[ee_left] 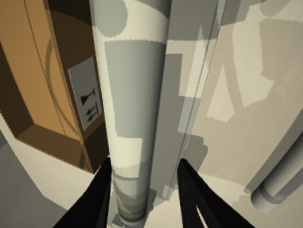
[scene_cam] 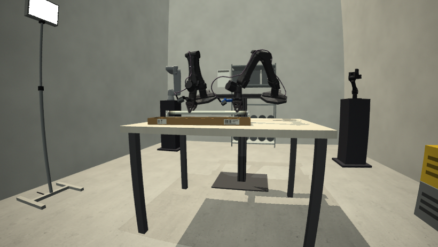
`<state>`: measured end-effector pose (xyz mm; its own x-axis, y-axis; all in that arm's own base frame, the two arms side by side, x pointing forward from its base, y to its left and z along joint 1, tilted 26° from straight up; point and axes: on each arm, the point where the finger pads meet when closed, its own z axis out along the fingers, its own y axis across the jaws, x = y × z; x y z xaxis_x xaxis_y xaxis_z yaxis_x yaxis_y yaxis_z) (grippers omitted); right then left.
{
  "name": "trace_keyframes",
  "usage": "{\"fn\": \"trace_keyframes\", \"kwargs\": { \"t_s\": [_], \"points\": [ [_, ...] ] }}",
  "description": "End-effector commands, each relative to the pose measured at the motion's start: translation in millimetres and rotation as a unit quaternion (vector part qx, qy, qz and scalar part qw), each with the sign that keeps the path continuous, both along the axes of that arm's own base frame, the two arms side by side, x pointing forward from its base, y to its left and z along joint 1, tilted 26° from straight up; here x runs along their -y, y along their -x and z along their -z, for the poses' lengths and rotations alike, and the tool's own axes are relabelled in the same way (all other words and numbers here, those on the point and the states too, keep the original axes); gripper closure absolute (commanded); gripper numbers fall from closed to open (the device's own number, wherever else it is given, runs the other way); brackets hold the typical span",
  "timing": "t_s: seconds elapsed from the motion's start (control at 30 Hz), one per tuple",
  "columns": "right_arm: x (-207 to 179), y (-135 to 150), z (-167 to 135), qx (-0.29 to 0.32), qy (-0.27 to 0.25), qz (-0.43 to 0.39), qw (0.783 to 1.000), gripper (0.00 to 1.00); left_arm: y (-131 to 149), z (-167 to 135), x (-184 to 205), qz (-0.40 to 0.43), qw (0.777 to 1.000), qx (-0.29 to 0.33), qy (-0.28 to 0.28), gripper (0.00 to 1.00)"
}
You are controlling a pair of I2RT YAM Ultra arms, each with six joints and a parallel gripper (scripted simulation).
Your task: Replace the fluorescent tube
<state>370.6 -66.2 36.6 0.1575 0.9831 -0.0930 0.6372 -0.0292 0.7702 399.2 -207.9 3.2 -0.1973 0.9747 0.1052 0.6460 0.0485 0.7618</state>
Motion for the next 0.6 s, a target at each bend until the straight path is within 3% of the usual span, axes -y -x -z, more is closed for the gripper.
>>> {"fn": "trace_keyframes", "kwargs": {
  "t_s": [0.0, 0.07, 0.1, 0.57],
  "points": [
    [6.6, 22.2, 8.1, -0.022, 0.004, 0.018, 1.0, 0.89, 3.6, -7.0, 8.8, 0.007, 1.0, 0.005, 0.001, 0.51],
    [6.6, 22.3, 8.3, -0.022, 0.004, 0.018, 1.0, 0.89, 3.6, -7.0, 8.8, 0.007, 1.0, 0.005, 0.001, 0.51],
    [6.6, 22.3, 8.3, -0.022, 0.004, 0.018, 1.0, 0.51, 3.6, -7.0, 8.8, 0.007, 1.0, 0.005, 0.001, 0.51],
    [2.5, 14.5, 1.3, -0.012, 0.006, 0.011, 1.0, 0.51, 3.6, -7.0, 8.8, 0.007, 1.0, 0.005, 0.001, 0.51]
  ]
}}
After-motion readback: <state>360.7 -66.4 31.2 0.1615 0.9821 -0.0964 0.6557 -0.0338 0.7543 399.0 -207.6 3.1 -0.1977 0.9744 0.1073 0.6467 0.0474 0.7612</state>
